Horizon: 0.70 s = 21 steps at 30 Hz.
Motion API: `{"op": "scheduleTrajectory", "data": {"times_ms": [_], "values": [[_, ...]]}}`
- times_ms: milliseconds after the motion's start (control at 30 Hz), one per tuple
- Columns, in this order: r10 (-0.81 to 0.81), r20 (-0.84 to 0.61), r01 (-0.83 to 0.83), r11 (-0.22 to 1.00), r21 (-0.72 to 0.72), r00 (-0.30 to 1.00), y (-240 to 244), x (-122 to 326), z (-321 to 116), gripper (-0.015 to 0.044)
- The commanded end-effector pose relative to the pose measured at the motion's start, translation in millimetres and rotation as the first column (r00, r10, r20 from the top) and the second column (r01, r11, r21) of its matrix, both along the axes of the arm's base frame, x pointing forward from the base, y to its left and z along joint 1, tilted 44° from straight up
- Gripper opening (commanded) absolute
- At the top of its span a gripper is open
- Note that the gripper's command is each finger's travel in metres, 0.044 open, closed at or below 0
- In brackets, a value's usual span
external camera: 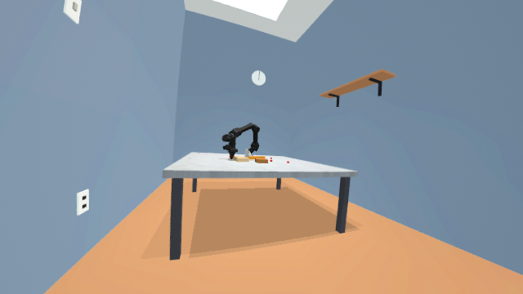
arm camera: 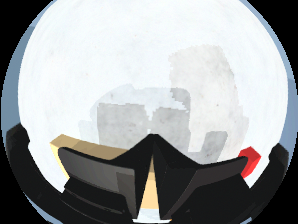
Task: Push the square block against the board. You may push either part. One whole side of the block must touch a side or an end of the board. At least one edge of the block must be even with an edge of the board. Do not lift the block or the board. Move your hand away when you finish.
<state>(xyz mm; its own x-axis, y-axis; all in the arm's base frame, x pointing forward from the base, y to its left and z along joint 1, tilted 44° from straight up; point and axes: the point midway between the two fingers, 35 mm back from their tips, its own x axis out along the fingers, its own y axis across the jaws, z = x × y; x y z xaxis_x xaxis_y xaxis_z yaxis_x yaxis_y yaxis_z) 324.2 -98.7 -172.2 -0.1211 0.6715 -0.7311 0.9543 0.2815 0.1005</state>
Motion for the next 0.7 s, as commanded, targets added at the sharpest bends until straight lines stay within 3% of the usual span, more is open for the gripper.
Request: {"op": "scheduleTrajectory", "data": {"times_ms": [0, 667], "values": [[-0.003, 0.002, 0.003, 1.000, 0.000, 1.000, 3.2, 0.7, 3.7, 0.0000], [-0.003, 0.001, 0.003, 1.000, 0.001, 1.000, 17.1, -2.9, 17.4, 0.0000]]}}
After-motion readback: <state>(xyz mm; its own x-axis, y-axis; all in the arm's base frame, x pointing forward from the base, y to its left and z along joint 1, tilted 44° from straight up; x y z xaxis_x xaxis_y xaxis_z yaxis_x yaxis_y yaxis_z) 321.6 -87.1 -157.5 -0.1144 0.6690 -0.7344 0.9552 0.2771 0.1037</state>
